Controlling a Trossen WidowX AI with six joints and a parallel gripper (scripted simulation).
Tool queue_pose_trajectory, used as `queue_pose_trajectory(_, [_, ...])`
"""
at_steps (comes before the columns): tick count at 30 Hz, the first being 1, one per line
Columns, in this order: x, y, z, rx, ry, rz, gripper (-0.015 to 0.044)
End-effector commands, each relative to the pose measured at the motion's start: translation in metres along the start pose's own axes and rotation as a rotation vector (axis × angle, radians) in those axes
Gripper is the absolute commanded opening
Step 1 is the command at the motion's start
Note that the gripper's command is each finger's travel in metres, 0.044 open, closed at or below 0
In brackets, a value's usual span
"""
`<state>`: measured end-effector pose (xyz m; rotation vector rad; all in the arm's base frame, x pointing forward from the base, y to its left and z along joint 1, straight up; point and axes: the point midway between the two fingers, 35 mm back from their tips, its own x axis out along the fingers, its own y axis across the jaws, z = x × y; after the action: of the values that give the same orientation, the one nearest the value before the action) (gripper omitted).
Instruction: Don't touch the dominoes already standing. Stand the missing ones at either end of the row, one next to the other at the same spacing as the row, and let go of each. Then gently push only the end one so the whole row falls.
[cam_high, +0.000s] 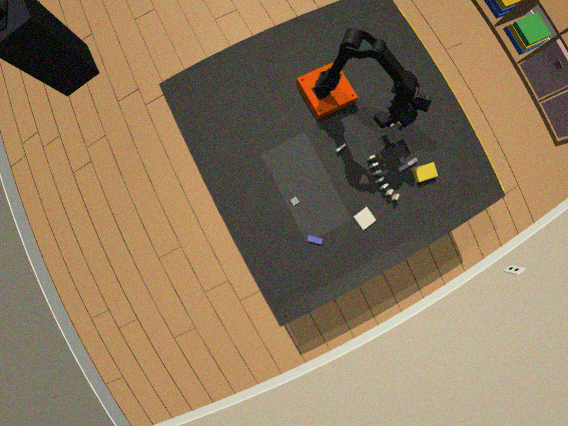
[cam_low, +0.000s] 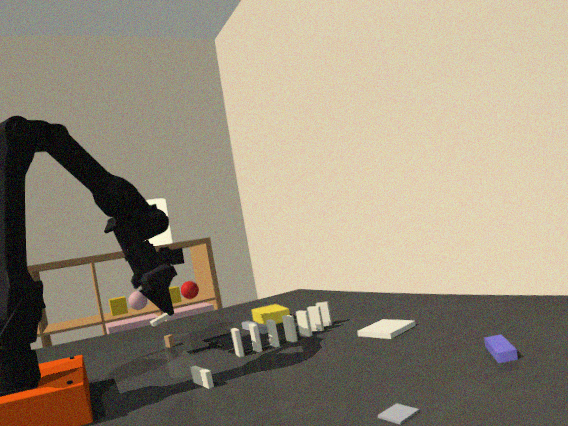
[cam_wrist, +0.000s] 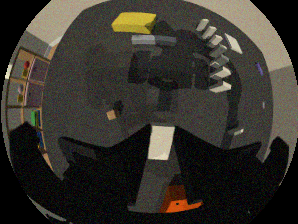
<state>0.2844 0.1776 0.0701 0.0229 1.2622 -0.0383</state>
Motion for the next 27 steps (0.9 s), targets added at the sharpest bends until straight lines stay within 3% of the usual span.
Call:
queue_pose_trajectory(1, [0.012, 0.006, -0.002, -0.026, -0.057, -0.01, 0.0107])
queue_pose_trajectory(27, [0.038, 0.033, -0.001, -0.136, -0.595, -0.045, 0.0107])
